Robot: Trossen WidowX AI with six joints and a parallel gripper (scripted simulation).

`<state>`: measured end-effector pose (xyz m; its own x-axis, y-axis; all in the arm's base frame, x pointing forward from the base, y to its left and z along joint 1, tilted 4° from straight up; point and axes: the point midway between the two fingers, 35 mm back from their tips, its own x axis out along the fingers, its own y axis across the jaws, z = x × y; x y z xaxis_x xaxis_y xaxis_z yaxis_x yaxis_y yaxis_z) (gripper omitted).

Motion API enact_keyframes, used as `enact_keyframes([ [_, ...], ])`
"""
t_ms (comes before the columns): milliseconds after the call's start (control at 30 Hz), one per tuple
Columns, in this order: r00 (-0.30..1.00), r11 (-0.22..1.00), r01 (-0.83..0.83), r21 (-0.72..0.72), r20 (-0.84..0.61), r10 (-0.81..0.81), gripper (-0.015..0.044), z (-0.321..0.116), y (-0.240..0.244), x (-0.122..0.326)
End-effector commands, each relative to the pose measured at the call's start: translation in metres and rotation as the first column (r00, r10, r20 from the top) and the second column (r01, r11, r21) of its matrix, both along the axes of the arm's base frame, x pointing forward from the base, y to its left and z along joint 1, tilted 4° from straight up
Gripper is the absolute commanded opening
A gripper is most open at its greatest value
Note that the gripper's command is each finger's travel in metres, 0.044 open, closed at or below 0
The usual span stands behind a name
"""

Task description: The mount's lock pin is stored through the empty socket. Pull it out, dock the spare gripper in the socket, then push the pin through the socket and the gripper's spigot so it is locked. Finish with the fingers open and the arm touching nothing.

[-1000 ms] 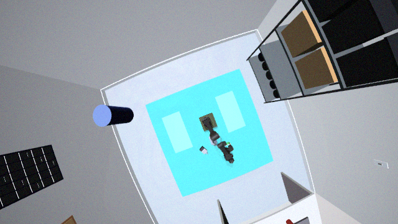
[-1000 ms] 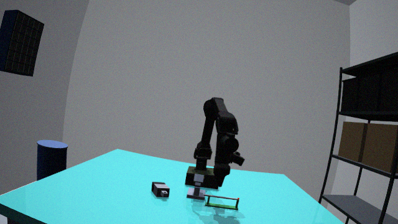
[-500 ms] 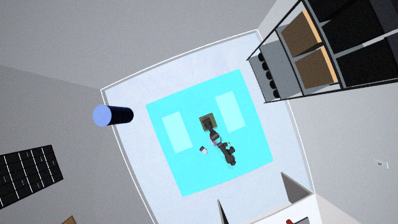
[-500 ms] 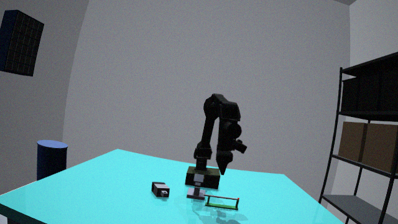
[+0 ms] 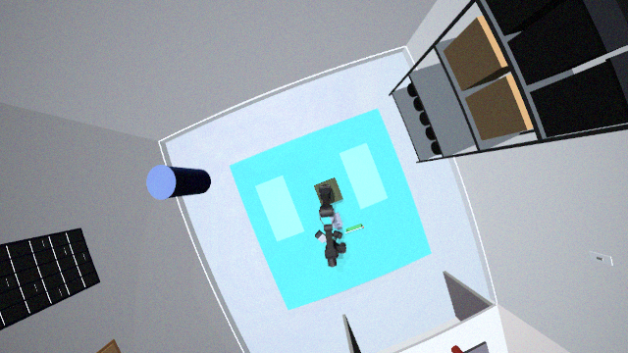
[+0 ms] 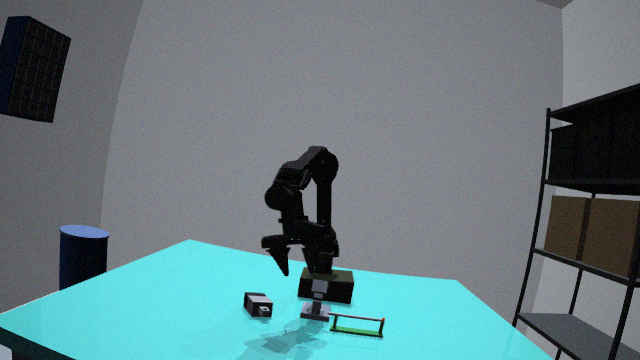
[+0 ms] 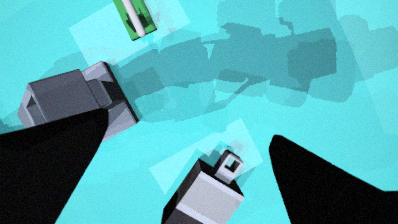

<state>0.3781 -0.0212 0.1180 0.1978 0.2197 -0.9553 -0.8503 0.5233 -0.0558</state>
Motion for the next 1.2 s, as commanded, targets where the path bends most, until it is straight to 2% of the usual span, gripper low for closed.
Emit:
enact_keyframes([
  [0,0.973,0.974,0.209,0.085,0.076,-0.216,0.0440,-0.001,-0.053,-0.011],
  [100,0.919,0.923,0.354,0.149,0.128,-0.373,0.0440,-0.002,-0.093,-0.024],
  [167,0.902,0.908,0.385,0.163,0.140,-0.408,0.0440,-0.002,-0.102,-0.028],
  [400,0.902,0.908,0.385,0.164,0.140,-0.408,0.0440,-0.011,-0.095,-0.025],
  [700,0.902,0.908,0.385,0.164,0.139,-0.408,0.0440,-0.071,-0.101,-0.023],
  [1167,0.902,0.908,0.385,0.164,0.139,-0.408,0.0440,-0.090,-0.103,-0.020],
])
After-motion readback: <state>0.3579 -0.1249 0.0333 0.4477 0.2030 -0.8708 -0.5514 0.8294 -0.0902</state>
